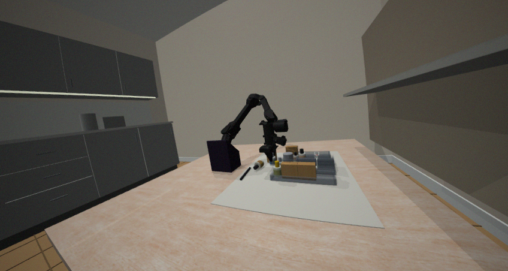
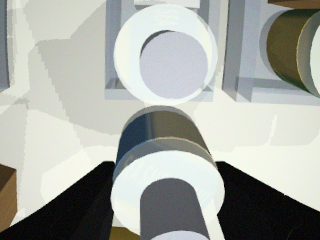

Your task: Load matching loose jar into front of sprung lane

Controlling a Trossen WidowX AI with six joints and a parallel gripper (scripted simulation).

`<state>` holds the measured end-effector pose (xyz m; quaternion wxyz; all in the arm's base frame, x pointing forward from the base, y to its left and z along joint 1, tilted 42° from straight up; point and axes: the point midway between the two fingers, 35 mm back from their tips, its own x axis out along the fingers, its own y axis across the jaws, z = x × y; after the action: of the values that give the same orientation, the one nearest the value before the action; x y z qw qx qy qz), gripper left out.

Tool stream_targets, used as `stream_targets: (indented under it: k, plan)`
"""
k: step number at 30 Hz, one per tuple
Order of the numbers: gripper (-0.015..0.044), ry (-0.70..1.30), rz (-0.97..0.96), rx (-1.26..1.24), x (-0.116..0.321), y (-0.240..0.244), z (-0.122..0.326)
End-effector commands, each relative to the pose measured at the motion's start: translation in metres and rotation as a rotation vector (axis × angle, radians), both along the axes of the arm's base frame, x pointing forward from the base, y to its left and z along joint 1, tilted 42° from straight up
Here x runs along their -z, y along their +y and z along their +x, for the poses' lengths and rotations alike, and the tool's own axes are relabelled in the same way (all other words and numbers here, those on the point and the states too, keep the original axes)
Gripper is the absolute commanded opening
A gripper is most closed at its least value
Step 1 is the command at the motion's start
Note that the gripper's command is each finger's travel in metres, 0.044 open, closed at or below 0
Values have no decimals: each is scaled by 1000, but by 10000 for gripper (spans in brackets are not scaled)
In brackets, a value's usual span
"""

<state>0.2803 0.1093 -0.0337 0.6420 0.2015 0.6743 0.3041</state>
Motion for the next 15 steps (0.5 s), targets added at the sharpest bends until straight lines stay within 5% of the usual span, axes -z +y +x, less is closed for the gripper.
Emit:
stream_targets:
  k: [1, 15]
  plan:
    - [0, 2, 3, 3, 1, 1, 1]
    - [0, 2, 3, 3, 1, 3, 7]
